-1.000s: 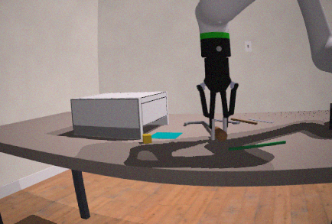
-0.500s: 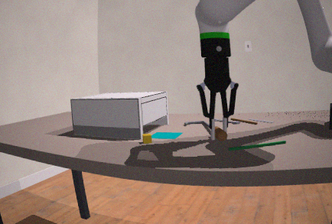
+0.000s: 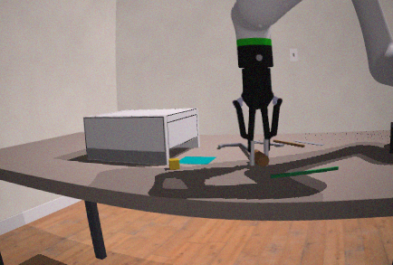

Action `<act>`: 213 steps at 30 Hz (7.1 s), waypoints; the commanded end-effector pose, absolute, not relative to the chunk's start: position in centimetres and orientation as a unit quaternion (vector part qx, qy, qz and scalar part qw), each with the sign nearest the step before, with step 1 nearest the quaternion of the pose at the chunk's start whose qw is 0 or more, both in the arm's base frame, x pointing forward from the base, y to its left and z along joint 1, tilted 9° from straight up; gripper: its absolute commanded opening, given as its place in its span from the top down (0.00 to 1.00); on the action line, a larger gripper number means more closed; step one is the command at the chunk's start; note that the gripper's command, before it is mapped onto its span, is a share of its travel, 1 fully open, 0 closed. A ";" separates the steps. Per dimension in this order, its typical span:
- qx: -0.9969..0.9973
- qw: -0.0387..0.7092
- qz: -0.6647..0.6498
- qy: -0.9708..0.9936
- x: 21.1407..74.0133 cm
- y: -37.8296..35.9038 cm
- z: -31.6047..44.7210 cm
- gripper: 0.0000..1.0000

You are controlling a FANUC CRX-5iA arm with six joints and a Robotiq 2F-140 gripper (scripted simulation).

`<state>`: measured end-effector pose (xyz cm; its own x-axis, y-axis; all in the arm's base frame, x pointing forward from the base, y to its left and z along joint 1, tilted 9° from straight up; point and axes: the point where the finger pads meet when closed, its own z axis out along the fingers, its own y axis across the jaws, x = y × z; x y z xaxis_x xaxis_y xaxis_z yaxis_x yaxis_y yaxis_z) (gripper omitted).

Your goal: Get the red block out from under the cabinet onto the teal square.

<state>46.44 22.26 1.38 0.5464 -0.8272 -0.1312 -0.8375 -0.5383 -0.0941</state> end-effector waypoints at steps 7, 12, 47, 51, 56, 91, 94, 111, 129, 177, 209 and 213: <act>-0.876 0.073 0.035 0.475 46.5 22.2 1.7 1.00; -0.876 0.073 0.035 0.475 46.5 22.2 1.8 1.00; -0.909 0.075 0.030 0.408 45.9 20.0 1.4 1.00; -0.920 0.076 0.028 0.384 45.7 19.2 1.3 1.00; -0.934 0.077 0.025 0.348 45.4 18.0 1.1 1.00; -0.995 0.081 0.001 0.062 43.1 9.2 -0.4 1.00; -0.995 0.081 0.001 0.053 43.0 9.0 -0.4 1.00; -0.995 0.081 -0.008 -0.053 42.2 5.8 -0.9 1.00; -0.991 0.080 -0.012 -0.104 41.8 4.3 -1.2 1.00; -0.991 0.080 -0.013 -0.110 41.8 4.1 -1.2 1.00; -0.991 0.080 -0.013 -0.110 43.6 4.5 -1.1 1.00; -0.991 0.080 -0.013 -0.110 43.9 4.6 -1.1 1.00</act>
<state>43.71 4.54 -1.15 0.9755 0.2158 0.0424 0.2198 -0.9630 -0.1559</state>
